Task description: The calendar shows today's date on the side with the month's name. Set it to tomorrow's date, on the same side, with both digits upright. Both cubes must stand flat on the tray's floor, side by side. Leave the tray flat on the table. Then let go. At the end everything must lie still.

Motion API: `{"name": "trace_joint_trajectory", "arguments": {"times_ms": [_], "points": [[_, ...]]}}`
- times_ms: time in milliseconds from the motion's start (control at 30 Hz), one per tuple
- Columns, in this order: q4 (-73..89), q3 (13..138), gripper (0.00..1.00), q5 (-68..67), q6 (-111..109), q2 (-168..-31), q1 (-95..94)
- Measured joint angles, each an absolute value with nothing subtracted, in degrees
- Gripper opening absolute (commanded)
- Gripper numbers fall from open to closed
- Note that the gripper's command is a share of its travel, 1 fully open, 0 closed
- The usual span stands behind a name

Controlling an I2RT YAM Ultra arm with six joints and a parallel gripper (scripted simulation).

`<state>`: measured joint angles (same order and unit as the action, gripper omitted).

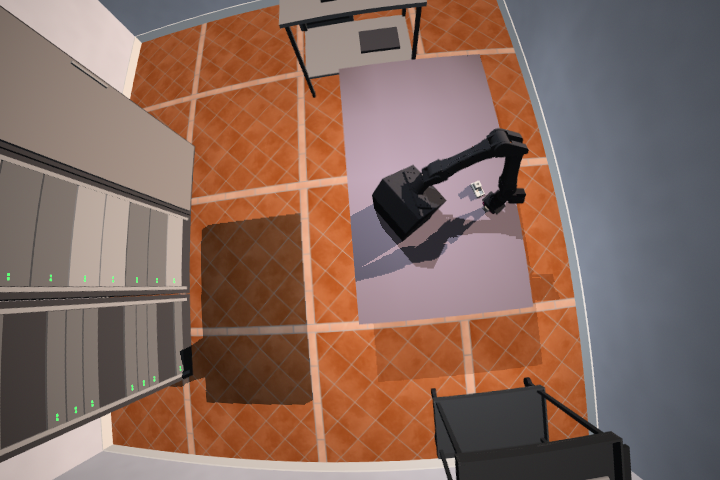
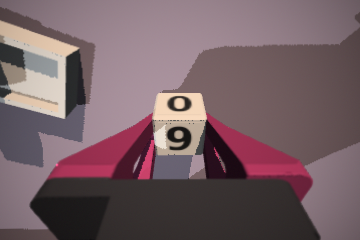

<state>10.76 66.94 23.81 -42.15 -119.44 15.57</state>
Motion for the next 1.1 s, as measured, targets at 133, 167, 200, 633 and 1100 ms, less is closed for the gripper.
{"name": "trace_joint_trajectory", "arguments": {"times_ms": [133,167,200,633,1100], "points": [[10.76,66.94,0.27,23.81,-42.15,-119.44,15.57],[10.76,66.94,0.27,23.81,-42.15,-119.44,15.57],[10.76,66.94,0.27,23.81,-42.15,-119.44,15.57],[10.76,66.94,0.27,23.81,-42.15,-119.44,15.57],[10.76,66.94,0.43,23.81,-42.13,-119.44,15.57]]}}
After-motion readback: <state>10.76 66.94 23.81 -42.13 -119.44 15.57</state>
